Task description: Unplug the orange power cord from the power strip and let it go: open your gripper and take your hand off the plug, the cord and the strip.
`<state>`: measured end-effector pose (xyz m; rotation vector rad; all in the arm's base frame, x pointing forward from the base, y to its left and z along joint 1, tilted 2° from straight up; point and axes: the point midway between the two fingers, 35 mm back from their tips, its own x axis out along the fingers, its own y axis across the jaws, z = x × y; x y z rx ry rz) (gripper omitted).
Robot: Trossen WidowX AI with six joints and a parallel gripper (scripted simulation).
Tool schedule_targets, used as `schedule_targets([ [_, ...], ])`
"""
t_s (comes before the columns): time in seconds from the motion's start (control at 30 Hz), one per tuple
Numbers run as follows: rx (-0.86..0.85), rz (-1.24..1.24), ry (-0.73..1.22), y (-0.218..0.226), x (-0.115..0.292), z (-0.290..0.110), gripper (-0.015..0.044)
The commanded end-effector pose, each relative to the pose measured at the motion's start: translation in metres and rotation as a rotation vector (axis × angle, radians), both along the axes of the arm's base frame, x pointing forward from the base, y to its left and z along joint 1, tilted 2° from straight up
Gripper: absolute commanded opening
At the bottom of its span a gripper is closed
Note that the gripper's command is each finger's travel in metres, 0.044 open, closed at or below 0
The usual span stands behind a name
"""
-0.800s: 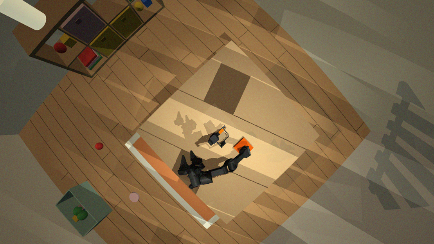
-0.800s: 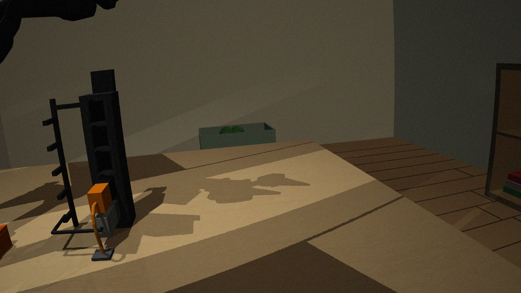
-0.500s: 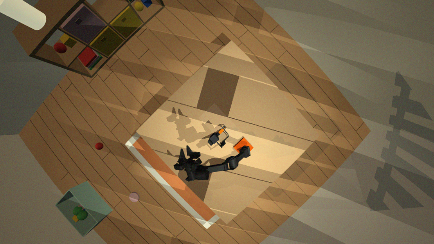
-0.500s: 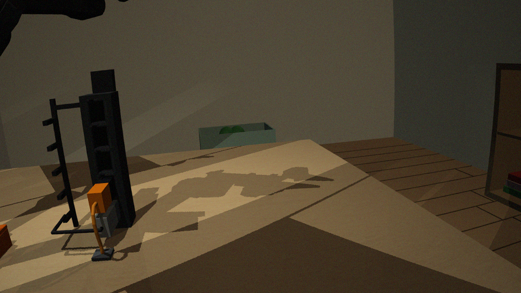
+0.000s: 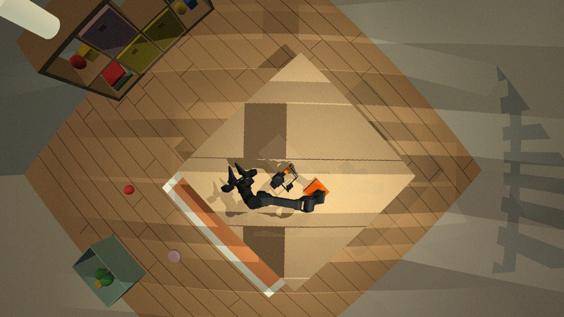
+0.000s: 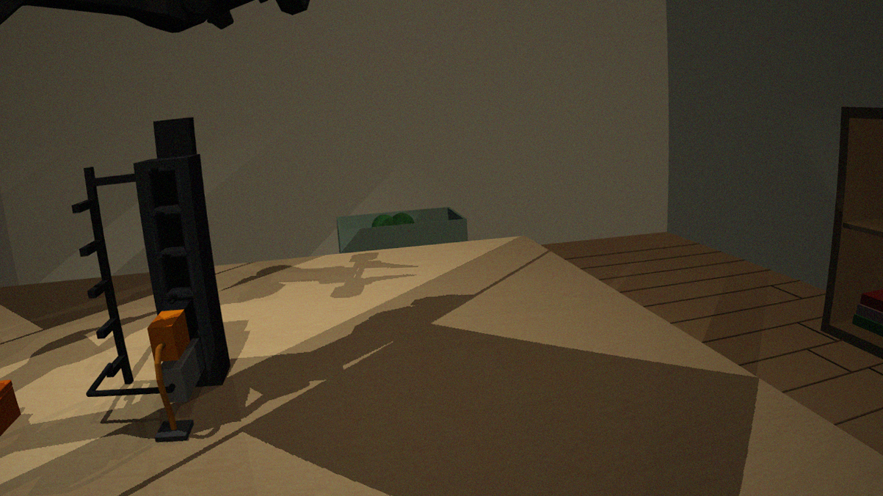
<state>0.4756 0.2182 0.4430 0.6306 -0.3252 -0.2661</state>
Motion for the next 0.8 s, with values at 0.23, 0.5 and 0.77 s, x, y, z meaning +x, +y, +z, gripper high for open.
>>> schedule_targets([
  [0.23,0.053,0.116,0.438,-0.081,0.037,-0.130,0.0160],
  [0.5,0.279,0.073,0.801,-0.146,0.001,-0.226,0.0160],
  [0.77,0.643,-0.110,1.161,-0.201,-0.086,-0.307,0.0160],
])
